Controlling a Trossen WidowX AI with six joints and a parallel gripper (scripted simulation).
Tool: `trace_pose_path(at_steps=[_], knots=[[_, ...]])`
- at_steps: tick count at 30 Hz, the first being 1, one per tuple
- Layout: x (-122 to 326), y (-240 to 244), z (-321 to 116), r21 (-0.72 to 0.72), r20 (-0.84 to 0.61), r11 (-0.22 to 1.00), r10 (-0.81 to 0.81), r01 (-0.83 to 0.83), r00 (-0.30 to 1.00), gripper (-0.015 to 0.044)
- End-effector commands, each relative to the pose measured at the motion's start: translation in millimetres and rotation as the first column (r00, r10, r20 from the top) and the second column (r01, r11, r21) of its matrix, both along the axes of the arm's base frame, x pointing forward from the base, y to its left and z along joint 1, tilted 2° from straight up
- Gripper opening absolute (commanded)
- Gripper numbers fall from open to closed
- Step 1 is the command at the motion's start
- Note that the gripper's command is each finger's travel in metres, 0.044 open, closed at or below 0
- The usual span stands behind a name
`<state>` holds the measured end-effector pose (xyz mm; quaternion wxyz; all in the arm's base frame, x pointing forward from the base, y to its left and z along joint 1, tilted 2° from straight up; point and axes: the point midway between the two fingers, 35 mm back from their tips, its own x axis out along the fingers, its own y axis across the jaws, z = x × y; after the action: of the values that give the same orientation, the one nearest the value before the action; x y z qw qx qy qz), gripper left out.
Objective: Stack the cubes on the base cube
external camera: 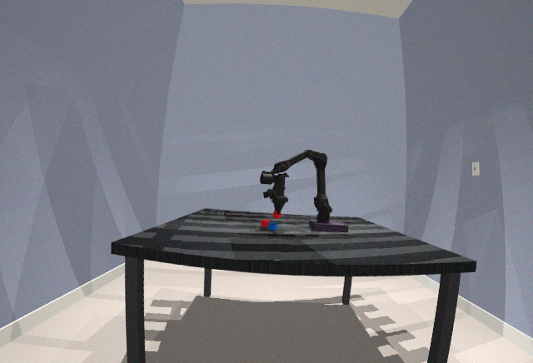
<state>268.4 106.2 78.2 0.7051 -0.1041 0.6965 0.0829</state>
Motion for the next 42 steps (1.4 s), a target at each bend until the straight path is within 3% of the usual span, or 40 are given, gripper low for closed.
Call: trace_pose_path(at_steps=[1, 12, 42], knots=[[-2.2, -0.2, -6.5, 0.001, -0.009, 1.0, -0.006, 0.006, 1.0, 0.0105], [-2.5, -0.7, -27.7, 0.001, -0.009, 1.0, -0.01, 0.01, 1.0, 0.0105], [-2.5, -0.7, -29.5, 0.001, -0.009, 1.0, -0.005, 0.005, 1.0, 0.0105]])
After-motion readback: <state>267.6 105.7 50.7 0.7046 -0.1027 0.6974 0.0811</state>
